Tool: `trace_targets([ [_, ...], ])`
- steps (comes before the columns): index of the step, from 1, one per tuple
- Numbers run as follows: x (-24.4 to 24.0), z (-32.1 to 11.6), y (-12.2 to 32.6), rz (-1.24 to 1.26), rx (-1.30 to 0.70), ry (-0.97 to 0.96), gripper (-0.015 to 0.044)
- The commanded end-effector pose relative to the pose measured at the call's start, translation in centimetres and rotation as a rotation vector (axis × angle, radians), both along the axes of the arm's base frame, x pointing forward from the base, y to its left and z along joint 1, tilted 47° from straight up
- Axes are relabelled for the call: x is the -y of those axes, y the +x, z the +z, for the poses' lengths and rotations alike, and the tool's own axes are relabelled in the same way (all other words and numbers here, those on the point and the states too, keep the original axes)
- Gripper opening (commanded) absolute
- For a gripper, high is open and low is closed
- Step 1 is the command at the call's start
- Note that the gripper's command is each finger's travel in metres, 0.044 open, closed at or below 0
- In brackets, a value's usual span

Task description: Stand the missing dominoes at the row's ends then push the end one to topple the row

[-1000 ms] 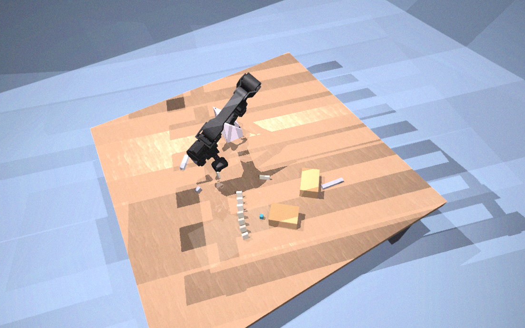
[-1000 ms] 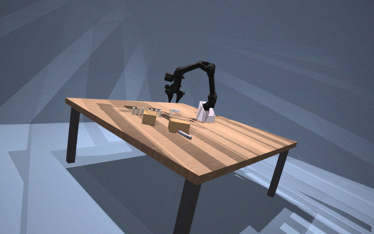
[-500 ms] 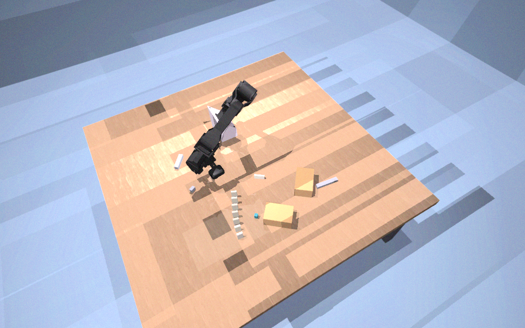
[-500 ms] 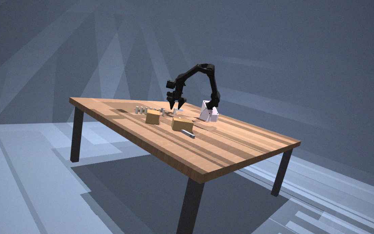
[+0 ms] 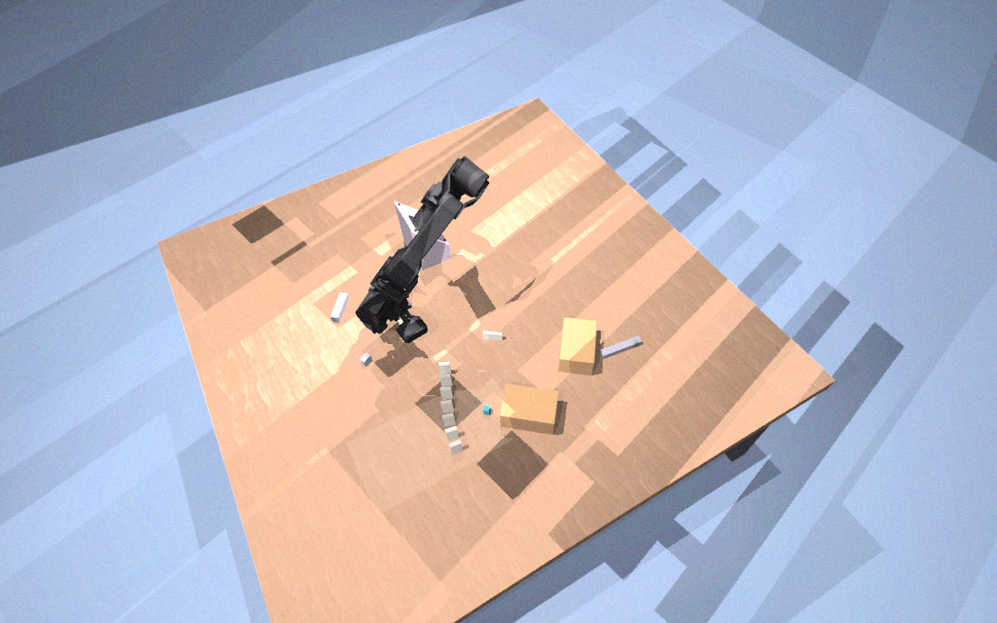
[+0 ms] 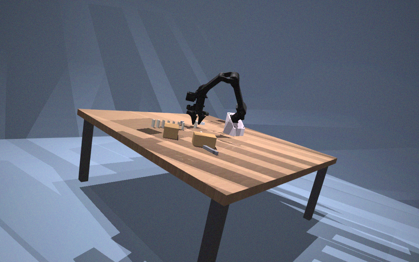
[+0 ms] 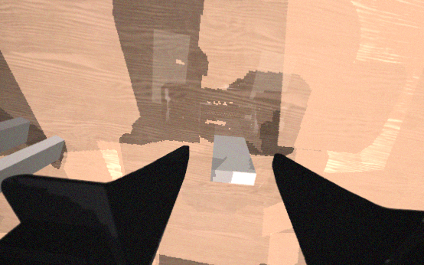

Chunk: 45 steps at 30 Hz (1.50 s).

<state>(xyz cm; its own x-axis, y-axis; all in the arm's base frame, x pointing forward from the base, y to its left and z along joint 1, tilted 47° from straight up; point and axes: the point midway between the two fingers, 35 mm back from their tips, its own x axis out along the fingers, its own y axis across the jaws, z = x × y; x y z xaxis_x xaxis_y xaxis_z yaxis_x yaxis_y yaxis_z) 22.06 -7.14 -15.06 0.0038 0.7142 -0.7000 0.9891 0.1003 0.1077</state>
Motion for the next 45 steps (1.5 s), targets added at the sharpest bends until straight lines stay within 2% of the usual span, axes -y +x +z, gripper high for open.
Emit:
trace_targets([
  [1,-0.1,-0.1,0.0,-0.003,-0.003,0.003,0.0204],
  [5,-0.1,-0.1,0.0,-0.003,-0.003,0.003,0.0107],
  [15,0.1,0.1,0.1,-0.003,-0.003,0.003,0.0107],
  [24,9.6,9.2,0.0,0.0,-0.003,-0.004,0.0107],
  [30,9.8,9.6,0.2,0.015,0.012,-0.005,0.0107],
  [39,5.8,13.7,11.9,0.703,0.721,-0.004,0.0107],
  [45,5.6,13.9,12.3,0.731,0.751,-0.002,0.0107],
])
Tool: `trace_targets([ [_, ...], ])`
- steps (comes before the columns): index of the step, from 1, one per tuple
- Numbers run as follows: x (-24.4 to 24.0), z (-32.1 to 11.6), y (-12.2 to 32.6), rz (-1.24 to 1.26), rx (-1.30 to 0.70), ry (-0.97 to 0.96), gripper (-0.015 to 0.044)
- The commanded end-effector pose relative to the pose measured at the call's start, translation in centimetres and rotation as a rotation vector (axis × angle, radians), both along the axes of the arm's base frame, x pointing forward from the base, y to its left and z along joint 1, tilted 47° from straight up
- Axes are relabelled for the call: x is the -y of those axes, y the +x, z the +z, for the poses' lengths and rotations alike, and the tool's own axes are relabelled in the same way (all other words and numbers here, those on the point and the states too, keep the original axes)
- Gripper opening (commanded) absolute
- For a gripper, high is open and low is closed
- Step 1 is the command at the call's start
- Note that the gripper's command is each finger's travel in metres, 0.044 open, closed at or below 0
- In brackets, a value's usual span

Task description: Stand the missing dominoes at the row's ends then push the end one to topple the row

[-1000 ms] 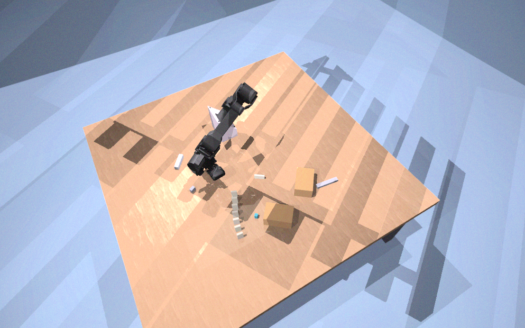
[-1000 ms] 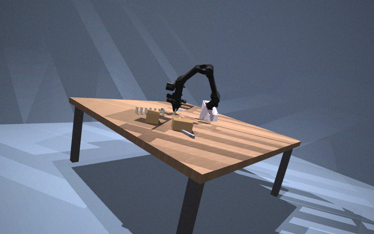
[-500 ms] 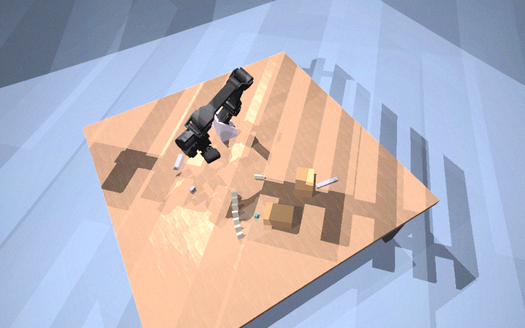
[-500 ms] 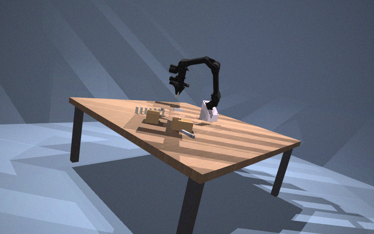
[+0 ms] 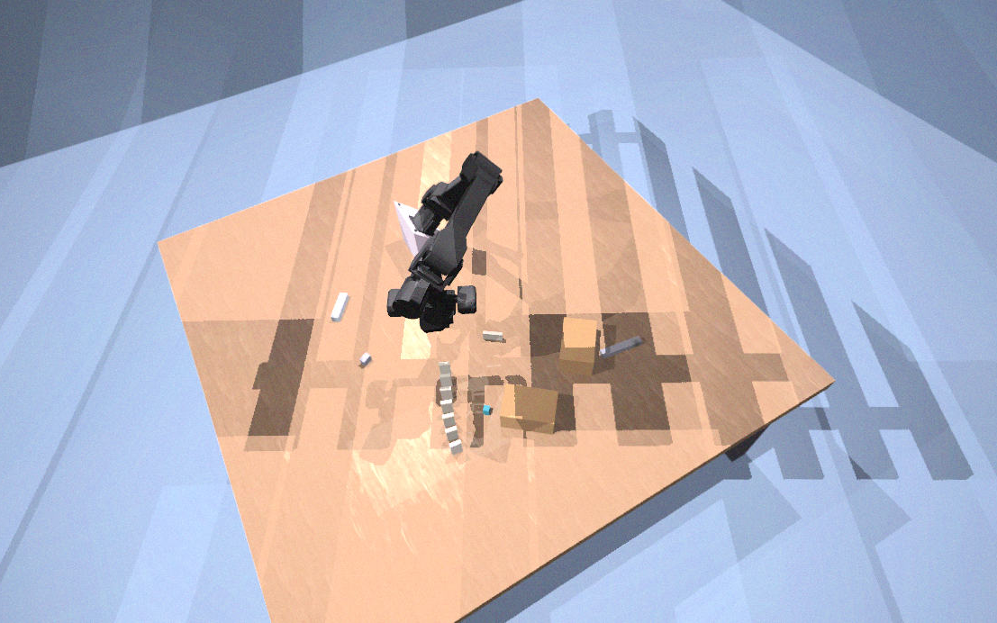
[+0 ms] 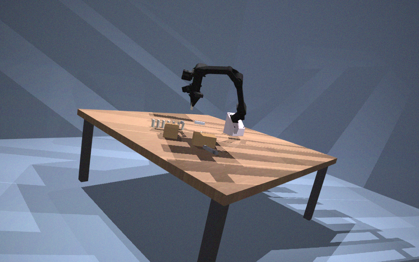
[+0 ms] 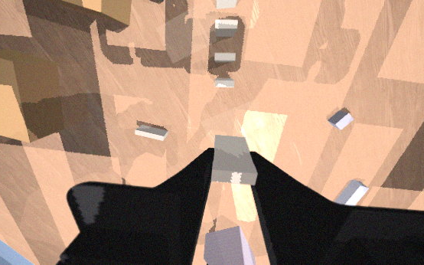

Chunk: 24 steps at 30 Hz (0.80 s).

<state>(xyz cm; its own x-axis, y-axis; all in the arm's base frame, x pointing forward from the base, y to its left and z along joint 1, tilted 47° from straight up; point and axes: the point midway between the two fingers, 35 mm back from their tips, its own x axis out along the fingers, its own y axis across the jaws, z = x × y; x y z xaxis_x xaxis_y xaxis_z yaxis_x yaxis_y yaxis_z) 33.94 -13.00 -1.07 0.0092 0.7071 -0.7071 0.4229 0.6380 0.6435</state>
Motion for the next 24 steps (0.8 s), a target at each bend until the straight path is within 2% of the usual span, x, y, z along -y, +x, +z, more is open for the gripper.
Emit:
trace_targets([
  [1,-0.3,0.0,0.4,0.045,0.041,0.013,0.0107],
  [5,-0.5,-0.3,0.5,0.045,0.041,0.012,0.0107],
  [24,-8.1,-7.7,0.9,0.044,0.043,0.013,0.0107],
])
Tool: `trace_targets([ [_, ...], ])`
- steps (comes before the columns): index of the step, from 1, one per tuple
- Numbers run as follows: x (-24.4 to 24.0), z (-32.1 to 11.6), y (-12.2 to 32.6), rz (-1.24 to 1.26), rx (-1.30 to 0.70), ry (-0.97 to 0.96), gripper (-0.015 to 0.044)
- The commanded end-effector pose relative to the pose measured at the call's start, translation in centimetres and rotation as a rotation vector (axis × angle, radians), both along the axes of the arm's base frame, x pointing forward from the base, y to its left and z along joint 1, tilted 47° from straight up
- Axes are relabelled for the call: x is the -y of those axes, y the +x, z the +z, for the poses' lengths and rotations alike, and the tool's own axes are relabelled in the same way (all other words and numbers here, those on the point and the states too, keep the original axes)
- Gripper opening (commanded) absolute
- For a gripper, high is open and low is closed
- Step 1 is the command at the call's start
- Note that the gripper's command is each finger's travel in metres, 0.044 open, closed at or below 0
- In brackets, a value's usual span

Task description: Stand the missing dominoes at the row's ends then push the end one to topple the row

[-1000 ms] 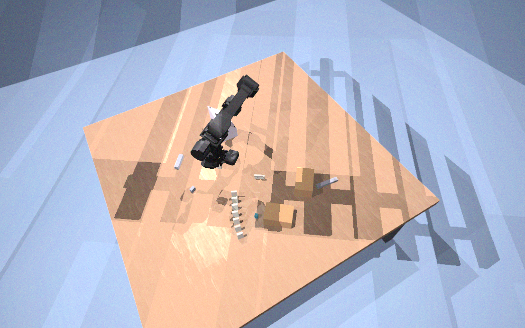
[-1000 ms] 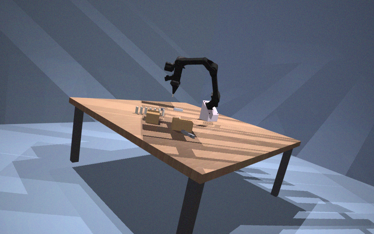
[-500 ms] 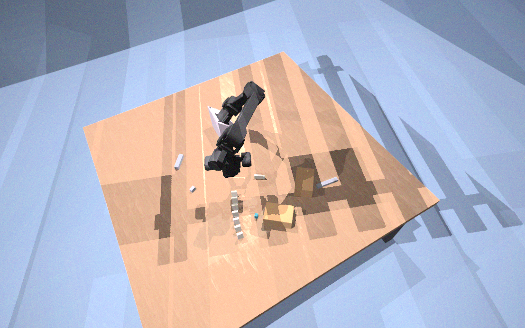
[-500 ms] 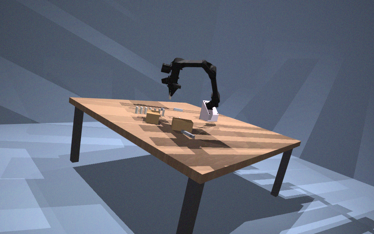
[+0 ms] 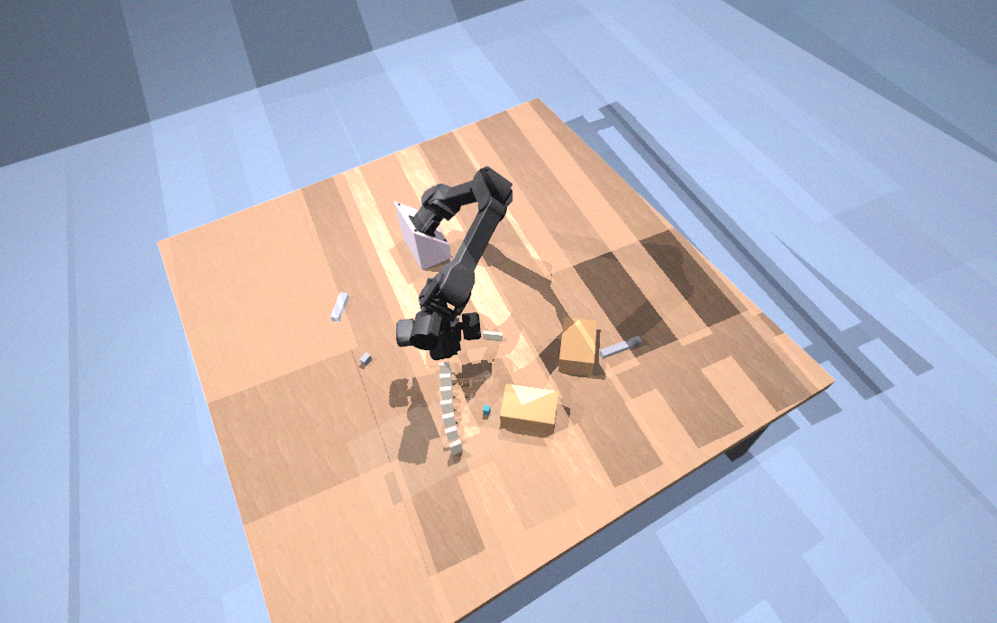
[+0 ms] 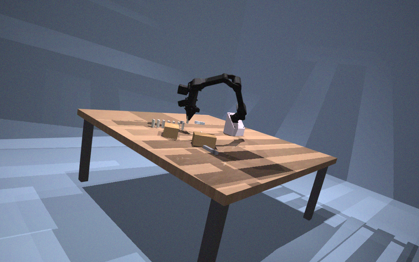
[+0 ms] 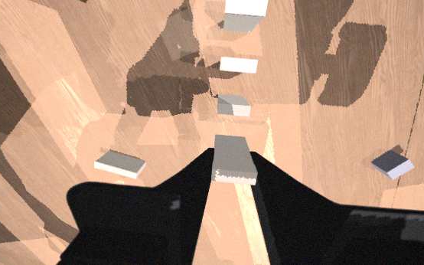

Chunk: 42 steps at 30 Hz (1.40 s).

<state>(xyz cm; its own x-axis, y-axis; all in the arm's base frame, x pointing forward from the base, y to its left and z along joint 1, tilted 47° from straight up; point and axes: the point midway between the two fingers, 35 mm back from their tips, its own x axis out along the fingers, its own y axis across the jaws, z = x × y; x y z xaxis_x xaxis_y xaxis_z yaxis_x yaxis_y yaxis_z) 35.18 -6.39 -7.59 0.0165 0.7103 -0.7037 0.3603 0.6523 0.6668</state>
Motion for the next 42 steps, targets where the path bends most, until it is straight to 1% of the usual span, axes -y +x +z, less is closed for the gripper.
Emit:
trace_targets([
  [1,-1.9,-1.6,-0.4,0.002,-0.011,0.01,0.0107],
  [5,-3.2,-2.6,-0.7,0.003,-0.011,0.014,0.0107],
  [18,-3.3,-2.7,-0.7,0.003,-0.011,0.014,0.0107],
  [30,-3.3,-2.7,-0.7,0.003,-0.011,0.014,0.0422],
  [31,-3.3,-2.7,-0.7,0.003,-0.011,0.014,0.044],
  [34,-3.1,-2.5,-0.7,0.002,-0.011,0.013,0.044],
  [35,-2.3,-2.0,-0.5,0.001,-0.01,0.01,0.044],
  [39,3.2,2.8,-0.2,0.0,-0.01,0.0,0.044],
  [42,6.0,5.9,-0.7,0.004,-0.01,0.004,0.044],
])
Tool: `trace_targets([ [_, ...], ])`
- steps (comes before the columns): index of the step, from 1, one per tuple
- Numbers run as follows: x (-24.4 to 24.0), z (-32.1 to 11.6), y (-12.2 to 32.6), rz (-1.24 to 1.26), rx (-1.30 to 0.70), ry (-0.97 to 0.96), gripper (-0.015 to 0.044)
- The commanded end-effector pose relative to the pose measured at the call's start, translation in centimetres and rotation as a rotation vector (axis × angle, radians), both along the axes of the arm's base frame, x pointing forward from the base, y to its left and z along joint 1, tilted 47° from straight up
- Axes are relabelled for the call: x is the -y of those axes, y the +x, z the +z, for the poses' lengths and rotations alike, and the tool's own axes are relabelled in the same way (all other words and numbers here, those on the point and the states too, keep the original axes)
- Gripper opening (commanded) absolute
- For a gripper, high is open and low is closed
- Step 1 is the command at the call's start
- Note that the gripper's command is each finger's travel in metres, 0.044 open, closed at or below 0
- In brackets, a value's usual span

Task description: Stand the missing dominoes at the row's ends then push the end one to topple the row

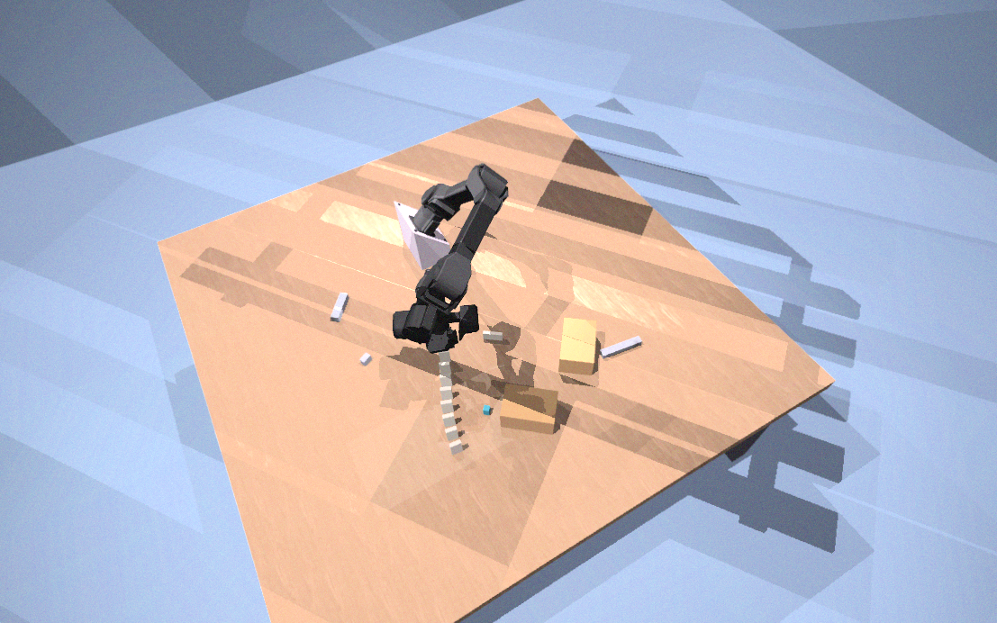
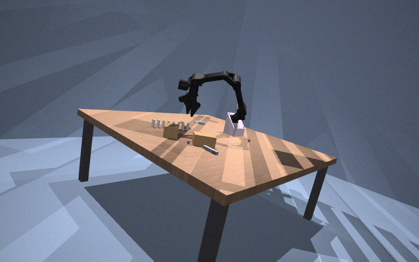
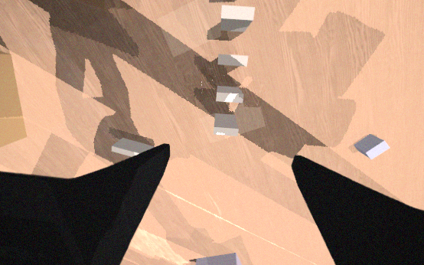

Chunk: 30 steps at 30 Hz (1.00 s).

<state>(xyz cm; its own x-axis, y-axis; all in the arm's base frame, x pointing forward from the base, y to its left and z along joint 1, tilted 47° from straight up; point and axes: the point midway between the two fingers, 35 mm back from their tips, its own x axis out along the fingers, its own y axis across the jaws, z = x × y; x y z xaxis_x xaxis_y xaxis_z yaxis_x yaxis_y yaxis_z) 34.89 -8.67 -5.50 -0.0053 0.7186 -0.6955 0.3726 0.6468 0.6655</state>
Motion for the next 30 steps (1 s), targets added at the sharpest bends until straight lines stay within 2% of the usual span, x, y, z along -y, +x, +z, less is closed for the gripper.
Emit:
trace_targets([
  [1,4.0,4.3,-0.5,-0.002,0.015,-0.006,0.044],
  [6,4.1,4.3,-0.5,-0.002,0.015,-0.006,0.044],
  [8,3.0,4.7,-0.1,0.065,0.085,-0.01,0.044],
  [12,-3.7,7.1,1.1,0.464,0.493,-0.018,0.044],
  [18,-10.9,9.4,0.6,0.891,0.939,0.002,0.044],
  [30,-11.7,9.5,0.4,0.931,0.981,0.005,0.044],
])
